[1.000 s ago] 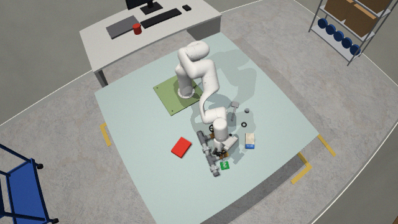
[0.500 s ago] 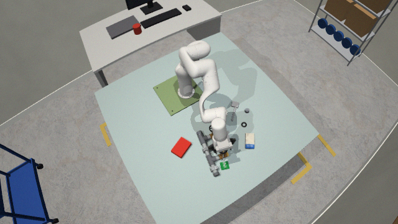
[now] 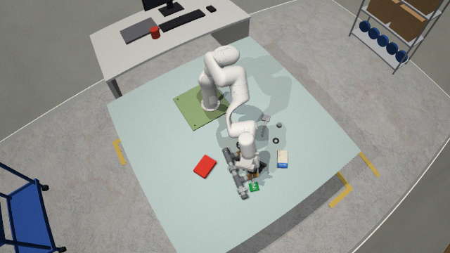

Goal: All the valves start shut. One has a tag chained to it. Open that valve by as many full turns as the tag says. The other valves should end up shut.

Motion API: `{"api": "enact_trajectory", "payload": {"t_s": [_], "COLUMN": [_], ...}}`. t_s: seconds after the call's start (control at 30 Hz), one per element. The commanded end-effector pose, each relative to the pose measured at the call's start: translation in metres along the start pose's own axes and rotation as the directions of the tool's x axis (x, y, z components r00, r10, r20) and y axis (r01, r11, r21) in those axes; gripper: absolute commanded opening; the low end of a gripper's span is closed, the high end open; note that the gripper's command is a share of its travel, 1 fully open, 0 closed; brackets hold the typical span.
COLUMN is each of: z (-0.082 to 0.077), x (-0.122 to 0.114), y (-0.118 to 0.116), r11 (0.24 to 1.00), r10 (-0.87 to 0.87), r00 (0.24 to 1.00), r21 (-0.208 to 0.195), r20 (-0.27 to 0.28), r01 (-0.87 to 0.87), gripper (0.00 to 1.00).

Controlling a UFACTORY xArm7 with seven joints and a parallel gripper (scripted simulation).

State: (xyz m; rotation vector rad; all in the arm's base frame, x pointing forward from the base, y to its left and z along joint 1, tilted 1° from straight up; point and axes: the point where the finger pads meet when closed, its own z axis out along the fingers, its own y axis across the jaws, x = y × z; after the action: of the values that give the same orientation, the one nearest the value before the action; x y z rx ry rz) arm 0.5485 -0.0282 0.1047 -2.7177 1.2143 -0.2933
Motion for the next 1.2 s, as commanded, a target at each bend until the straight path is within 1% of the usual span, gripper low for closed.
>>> {"api": "enact_trajectory", "payload": {"t_s": [0.0, 0.23, 0.3, 0.33, 0.63, 0.67, 1.17], "z": [-0.0015, -0.0015, -0.0015, -0.0015, -0.0015, -0.0015, -0.0015], "x": [0.0012, 0.0012, 0.0012, 0.0012, 0.0012, 0.0012, 0.0012], "y": [-0.0014, -0.0014, -0.0014, -0.0014, -0.0014, -0.0014, -0.0014], "r11": [0.962, 0.857, 0.857, 0.837, 0.837, 0.837, 0.837], "r10": [0.269, 0.505, 0.505, 0.536, 0.536, 0.536, 0.536], "r00": [0.962, 0.86, 0.86, 0.84, 0.84, 0.84, 0.84], "r21": [-0.04, -0.069, -0.069, -0.076, -0.076, -0.076, -0.076], "r20": [-0.035, -0.073, -0.073, -0.082, -0.082, -0.082, -0.082], "r01": [-0.271, -0.51, -0.51, -0.541, -0.541, -0.541, -0.541], "gripper": [1.0, 1.0, 1.0, 1.0, 1.0, 0.0, 0.0]}}
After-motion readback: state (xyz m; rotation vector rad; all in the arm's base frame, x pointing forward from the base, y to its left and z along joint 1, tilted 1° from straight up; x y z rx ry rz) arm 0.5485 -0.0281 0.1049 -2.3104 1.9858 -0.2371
